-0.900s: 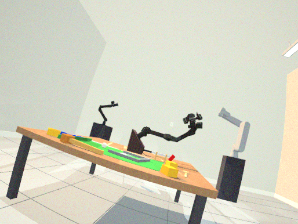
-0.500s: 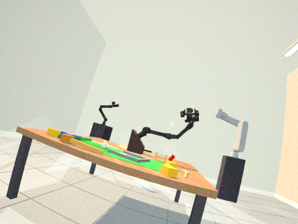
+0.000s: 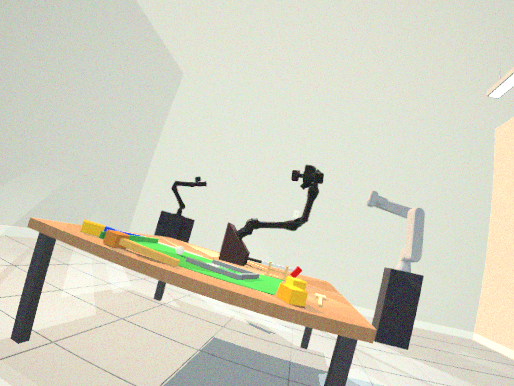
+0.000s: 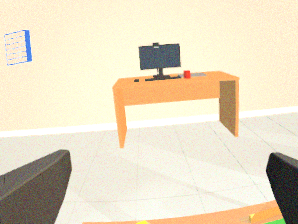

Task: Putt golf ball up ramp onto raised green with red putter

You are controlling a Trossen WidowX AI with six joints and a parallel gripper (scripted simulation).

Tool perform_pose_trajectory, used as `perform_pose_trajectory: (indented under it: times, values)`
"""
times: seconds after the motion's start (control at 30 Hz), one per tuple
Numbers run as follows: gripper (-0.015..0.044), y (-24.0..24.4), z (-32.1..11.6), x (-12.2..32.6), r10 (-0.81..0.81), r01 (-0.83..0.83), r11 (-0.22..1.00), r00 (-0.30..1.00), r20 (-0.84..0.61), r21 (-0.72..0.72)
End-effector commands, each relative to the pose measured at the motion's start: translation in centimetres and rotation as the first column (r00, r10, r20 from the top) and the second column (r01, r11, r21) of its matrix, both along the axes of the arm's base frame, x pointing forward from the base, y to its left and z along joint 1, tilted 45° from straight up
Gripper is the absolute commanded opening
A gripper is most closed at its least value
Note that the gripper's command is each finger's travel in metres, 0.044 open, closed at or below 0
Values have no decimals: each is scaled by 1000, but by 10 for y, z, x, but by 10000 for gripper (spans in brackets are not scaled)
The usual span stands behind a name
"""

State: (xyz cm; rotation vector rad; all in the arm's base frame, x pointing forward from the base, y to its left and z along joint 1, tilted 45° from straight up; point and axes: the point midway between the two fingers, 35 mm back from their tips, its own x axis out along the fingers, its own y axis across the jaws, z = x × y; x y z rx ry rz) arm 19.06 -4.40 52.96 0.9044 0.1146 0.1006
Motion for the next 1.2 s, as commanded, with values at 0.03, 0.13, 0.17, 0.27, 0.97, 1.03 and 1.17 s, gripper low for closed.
perform_pose_trajectory:
  times: [0.03, 0.13, 0.17, 0.27, 0.97, 1.03, 1.17]
  values:
    - [440, -14, -35, 36, 126, -130, 987, 991, -54, -97]
    - [440, -9, -56, 55, 211, -222, 966, 973, -87, -130]
    - [440, -6, -64, 62, 245, -258, 956, 964, -101, -138]
    - [440, 4, -90, 81, 335, -356, 916, 933, -136, -186]
    - [440, 120, -289, 135, 828, -782, 223, 467, -311, -582]
    - [440, 133, -306, 131, 855, -783, 144, 406, -322, -605]
    - [440, 159, -341, 117, 898, -763, -9, 278, -340, -647]
